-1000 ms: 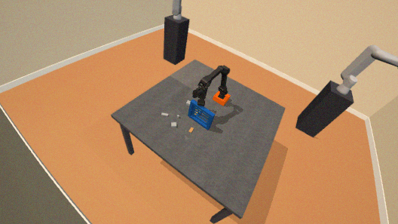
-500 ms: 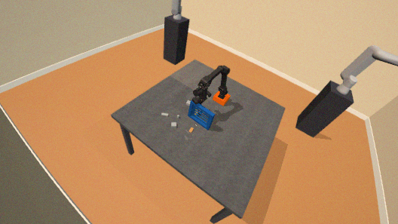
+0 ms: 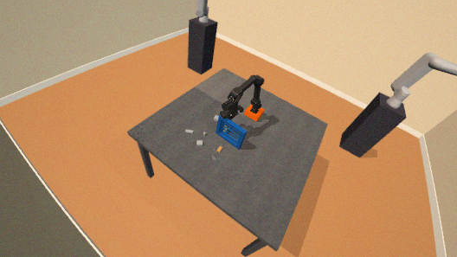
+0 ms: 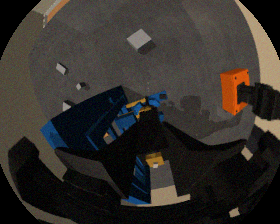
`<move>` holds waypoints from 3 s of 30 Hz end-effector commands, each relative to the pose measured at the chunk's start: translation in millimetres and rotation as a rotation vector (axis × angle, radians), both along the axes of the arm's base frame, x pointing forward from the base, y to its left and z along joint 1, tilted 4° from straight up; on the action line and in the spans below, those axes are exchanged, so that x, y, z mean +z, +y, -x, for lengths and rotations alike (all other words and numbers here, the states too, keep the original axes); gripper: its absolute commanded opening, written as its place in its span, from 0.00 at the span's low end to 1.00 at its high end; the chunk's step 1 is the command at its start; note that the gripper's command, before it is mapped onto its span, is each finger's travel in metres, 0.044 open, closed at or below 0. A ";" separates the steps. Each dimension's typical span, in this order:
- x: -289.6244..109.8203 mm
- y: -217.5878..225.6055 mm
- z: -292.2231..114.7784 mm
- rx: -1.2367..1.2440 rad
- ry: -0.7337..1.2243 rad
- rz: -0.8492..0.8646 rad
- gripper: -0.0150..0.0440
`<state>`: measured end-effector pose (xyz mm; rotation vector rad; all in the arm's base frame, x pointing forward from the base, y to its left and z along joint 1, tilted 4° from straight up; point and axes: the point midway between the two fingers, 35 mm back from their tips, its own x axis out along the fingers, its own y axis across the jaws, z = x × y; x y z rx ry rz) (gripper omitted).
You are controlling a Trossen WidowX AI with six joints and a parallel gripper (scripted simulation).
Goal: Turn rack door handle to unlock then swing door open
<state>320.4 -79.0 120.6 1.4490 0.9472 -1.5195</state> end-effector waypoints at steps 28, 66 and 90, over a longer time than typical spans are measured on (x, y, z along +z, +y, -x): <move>0.1 -1.0 0.2 0.841 0.049 -0.006 0.73; 0.1 -1.0 0.2 2.720 0.160 -0.022 0.73; 0.0 -1.0 0.2 3.635 0.215 -0.030 0.73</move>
